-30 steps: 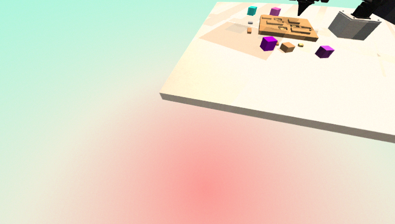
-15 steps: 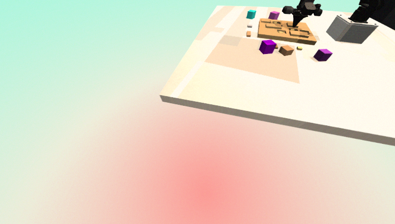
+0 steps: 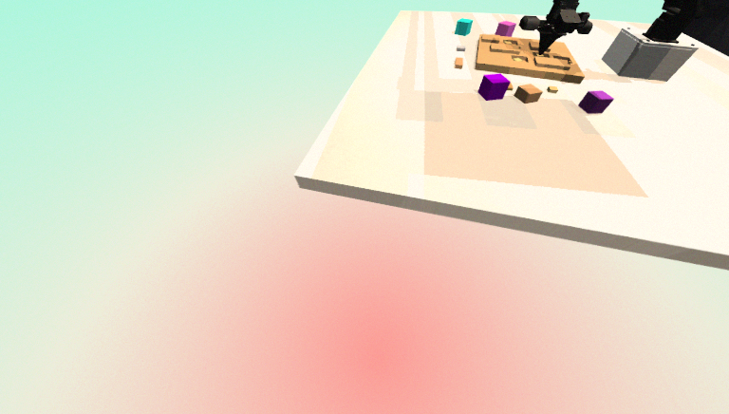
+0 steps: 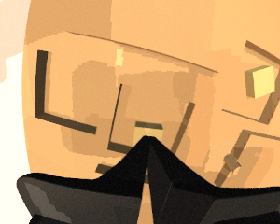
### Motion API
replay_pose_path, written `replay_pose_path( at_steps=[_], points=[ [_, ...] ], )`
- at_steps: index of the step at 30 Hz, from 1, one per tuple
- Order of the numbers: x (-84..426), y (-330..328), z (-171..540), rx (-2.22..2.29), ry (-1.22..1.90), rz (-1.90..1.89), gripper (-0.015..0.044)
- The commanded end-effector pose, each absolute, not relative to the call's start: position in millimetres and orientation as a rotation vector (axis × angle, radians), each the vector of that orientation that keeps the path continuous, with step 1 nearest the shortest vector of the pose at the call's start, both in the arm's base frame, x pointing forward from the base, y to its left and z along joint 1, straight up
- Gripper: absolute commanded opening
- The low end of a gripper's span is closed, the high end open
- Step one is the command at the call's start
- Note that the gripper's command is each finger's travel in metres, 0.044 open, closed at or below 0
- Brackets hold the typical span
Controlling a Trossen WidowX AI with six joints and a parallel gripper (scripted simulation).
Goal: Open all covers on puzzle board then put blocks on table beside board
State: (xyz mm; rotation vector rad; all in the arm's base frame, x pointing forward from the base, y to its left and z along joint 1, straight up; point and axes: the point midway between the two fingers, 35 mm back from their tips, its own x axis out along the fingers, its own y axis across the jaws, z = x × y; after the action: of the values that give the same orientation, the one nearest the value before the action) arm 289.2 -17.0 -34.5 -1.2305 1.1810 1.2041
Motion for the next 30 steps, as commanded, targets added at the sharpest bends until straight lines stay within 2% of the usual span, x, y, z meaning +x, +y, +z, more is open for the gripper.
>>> replay_pose_path(
  at_steps=[1,15,28,30],
  points=[
    [288.7,-15.1,-35.8,-1.232,1.181,1.205,0.0000],
    [288.1,-3.6,-38.4,-1.162,1.223,1.139,0.0000],
    [288.6,-4.0,-38.3,-0.259,1.530,0.258,0.0000],
    [288.7,-4.1,-37.7,-0.224,1.534,0.224,0.0000]
  ],
)
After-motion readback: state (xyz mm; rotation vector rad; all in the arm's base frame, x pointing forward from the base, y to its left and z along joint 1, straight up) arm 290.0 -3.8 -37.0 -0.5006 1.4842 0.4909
